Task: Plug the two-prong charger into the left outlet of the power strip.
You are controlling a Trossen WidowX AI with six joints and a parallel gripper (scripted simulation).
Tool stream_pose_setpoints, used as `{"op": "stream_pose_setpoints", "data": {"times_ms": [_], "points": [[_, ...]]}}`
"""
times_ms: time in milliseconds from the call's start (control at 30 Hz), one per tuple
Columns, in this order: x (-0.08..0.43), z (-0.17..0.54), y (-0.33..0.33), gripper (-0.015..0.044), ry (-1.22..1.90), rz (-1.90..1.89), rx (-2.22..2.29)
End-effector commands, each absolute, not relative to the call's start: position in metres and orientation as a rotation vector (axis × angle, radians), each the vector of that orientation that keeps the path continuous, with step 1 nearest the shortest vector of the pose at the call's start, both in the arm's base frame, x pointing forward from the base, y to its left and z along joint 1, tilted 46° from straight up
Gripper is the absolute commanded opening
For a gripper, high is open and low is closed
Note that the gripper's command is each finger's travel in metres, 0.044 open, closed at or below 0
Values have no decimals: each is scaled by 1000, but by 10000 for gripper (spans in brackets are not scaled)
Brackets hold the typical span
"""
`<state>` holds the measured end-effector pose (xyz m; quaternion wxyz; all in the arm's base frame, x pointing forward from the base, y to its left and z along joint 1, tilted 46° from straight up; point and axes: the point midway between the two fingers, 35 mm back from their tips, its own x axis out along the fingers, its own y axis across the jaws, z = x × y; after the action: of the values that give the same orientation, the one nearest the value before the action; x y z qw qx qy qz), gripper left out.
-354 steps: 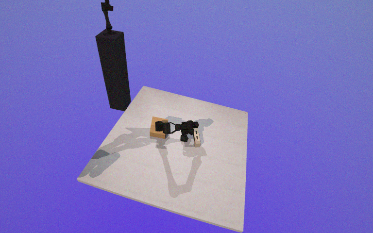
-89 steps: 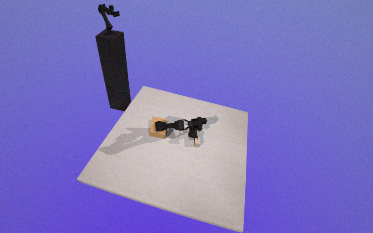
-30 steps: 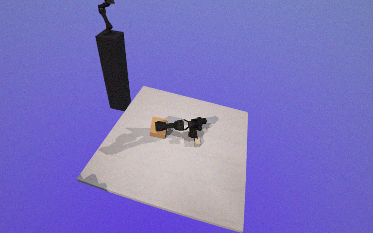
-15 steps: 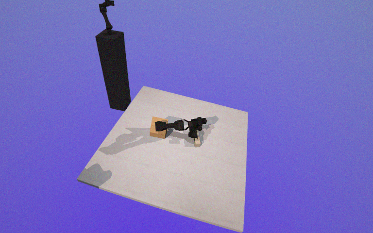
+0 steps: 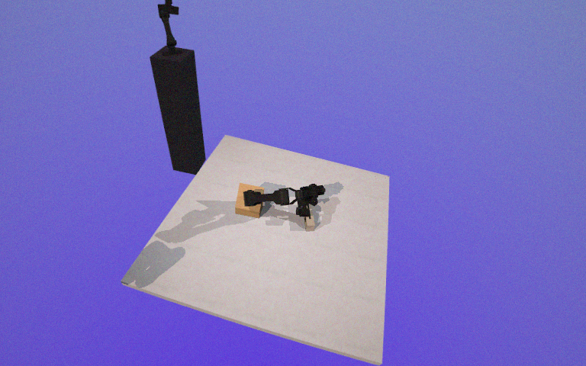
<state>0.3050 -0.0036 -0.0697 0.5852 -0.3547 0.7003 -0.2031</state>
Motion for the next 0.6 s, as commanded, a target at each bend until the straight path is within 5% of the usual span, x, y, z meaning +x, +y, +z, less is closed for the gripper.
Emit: {"op": "stream_pose_setpoints", "data": {"times_ms": [0, 567], "points": [[306, -70, -3, 420, 1630, -474, -826], [302, -69, -4, 440, 1621, -474, -824]]}}
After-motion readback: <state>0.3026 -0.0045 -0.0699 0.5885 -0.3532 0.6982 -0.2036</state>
